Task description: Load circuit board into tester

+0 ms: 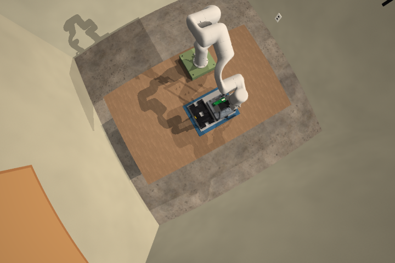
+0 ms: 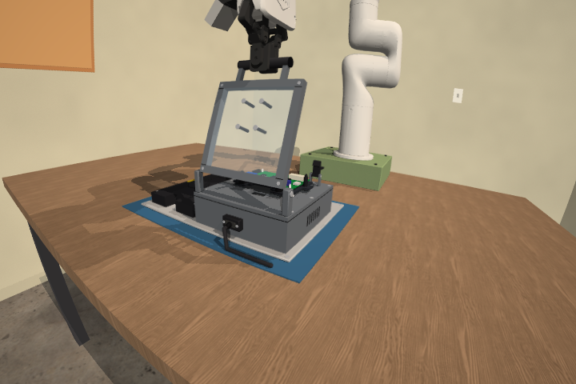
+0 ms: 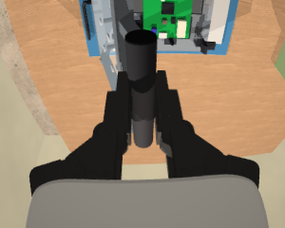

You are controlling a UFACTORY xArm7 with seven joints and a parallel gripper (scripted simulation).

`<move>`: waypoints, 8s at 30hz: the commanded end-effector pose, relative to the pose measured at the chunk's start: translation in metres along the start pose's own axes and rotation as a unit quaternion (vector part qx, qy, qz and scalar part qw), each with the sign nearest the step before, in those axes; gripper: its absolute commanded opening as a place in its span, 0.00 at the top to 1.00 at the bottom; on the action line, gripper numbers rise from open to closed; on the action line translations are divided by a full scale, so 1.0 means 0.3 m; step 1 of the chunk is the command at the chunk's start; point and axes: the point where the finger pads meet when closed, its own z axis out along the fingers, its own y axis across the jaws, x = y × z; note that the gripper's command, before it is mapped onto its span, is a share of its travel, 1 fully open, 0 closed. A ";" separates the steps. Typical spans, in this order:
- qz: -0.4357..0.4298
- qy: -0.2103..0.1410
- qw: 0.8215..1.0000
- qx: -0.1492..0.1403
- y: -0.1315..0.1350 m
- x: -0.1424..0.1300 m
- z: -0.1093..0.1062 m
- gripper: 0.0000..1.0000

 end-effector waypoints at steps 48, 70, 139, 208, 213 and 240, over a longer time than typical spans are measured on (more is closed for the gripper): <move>0.000 0.000 1.000 0.002 0.280 0.001 0.194 1.00; 0.000 0.000 1.000 0.002 0.366 0.000 0.338 1.00; 0.000 -0.001 1.000 0.002 0.413 -0.001 0.558 1.00; 0.000 0.000 1.000 0.002 0.414 0.001 0.578 0.49; 0.000 0.000 1.000 0.002 0.414 0.001 0.578 0.49; 0.000 0.000 1.000 0.002 0.414 0.001 0.577 0.49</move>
